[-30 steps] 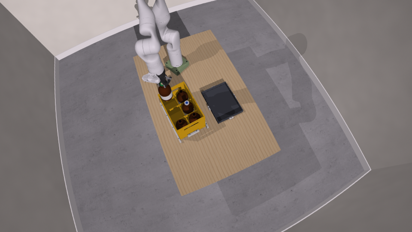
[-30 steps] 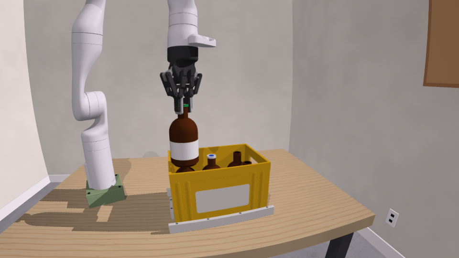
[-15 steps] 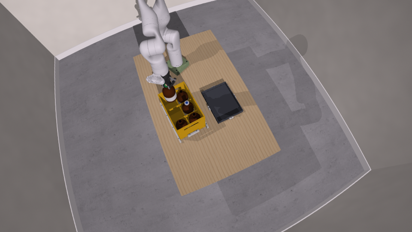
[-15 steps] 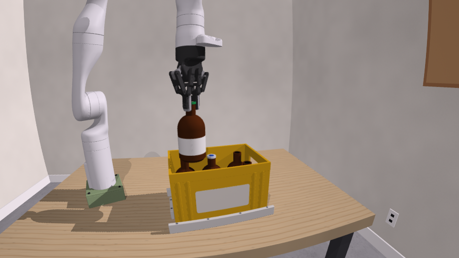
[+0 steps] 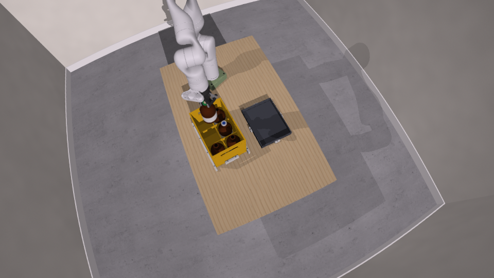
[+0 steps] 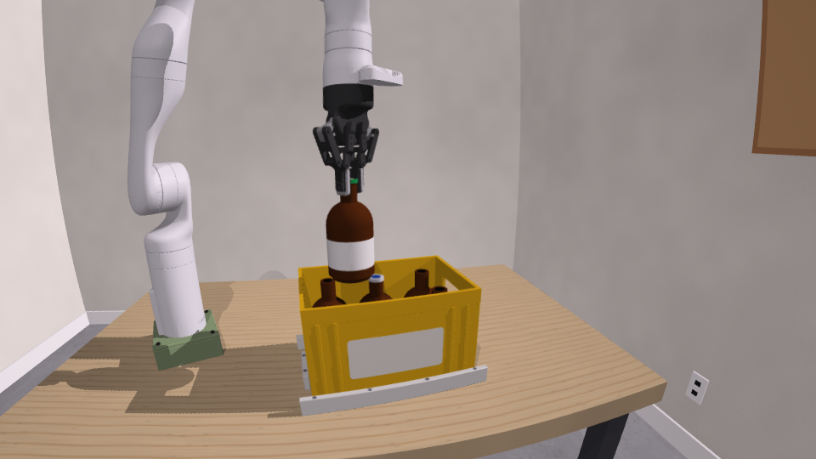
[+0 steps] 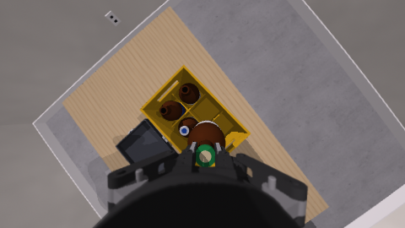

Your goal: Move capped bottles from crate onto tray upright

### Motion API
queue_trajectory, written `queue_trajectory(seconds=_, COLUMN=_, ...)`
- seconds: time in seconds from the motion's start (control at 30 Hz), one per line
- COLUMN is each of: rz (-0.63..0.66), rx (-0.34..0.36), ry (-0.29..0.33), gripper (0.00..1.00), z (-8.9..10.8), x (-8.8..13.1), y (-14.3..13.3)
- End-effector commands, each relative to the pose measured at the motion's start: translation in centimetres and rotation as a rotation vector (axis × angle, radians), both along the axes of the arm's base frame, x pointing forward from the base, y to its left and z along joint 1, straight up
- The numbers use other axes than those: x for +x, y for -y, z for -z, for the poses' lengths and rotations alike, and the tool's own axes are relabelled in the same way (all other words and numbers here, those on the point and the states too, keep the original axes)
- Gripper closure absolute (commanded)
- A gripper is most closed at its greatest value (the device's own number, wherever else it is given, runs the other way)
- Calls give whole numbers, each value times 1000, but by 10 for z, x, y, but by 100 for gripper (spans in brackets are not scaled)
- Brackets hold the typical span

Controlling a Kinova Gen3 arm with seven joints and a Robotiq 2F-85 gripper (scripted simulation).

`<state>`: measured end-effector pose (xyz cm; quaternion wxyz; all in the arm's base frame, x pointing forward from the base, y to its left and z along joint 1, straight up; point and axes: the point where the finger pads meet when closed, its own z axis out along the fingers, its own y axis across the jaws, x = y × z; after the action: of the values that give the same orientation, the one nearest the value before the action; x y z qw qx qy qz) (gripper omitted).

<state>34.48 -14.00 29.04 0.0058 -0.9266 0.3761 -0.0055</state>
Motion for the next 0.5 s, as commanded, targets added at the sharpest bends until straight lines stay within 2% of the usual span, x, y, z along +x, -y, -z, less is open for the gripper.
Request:
queue_trajectory(seconds=0.0, rz=-11, rx=-4, ry=-4, gripper=100, z=-1, x=6, y=-9)
queue_trajectory(seconds=0.47, rz=-9, rx=-3, ry=-3, gripper=100, z=0, x=11, y=-28)
